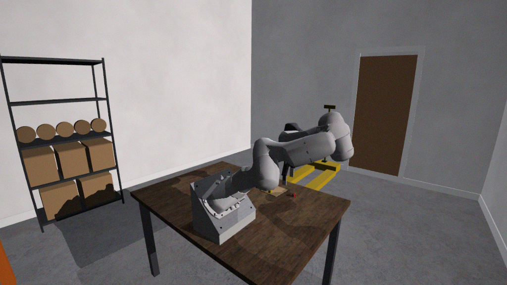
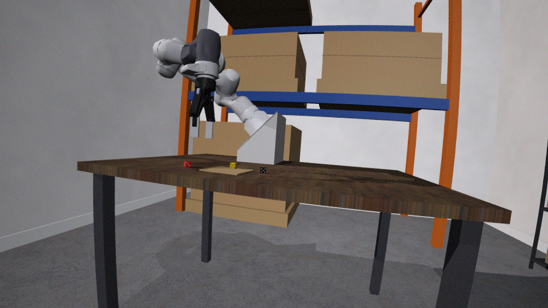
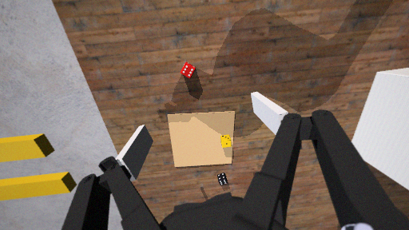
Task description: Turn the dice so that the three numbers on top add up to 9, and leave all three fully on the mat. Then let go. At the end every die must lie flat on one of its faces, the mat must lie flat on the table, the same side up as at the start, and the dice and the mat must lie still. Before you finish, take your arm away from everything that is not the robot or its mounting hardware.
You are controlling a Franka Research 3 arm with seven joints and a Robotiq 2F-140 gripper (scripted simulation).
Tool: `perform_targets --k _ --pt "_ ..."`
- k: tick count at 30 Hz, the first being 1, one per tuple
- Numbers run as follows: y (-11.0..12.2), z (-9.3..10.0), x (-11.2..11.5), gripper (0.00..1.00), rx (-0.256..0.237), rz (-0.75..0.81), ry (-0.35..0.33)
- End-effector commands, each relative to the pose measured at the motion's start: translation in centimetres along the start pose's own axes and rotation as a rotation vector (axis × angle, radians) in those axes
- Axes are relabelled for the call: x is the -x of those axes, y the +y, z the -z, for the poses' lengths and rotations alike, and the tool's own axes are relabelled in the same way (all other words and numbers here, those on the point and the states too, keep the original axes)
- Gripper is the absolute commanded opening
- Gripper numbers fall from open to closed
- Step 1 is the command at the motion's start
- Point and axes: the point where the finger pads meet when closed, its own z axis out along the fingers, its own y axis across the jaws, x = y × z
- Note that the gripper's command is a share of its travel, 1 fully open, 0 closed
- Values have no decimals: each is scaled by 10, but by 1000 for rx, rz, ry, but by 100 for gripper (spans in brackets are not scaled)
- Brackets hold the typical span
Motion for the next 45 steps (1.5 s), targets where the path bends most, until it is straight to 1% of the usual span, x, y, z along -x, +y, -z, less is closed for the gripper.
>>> perform_targets --k 1,8,10,11,25,27,28,38,45 --pt "1 -1 -6 100 5 174 -1" --pt "0 -2 -13 100 6 277 0" --pt "0 -2 -13 100 6 277 0" --pt "0 -2 -16 100 6 319 1" --pt "0 -4 -31 100 8 526 4" --pt "0 -4 -31 100 8 526 4" --pt "0 -4 -33 100 9 565 5" --pt "0 -6 -44 100 11 714 7" --pt "0 -6 -46 100 12 742 7"
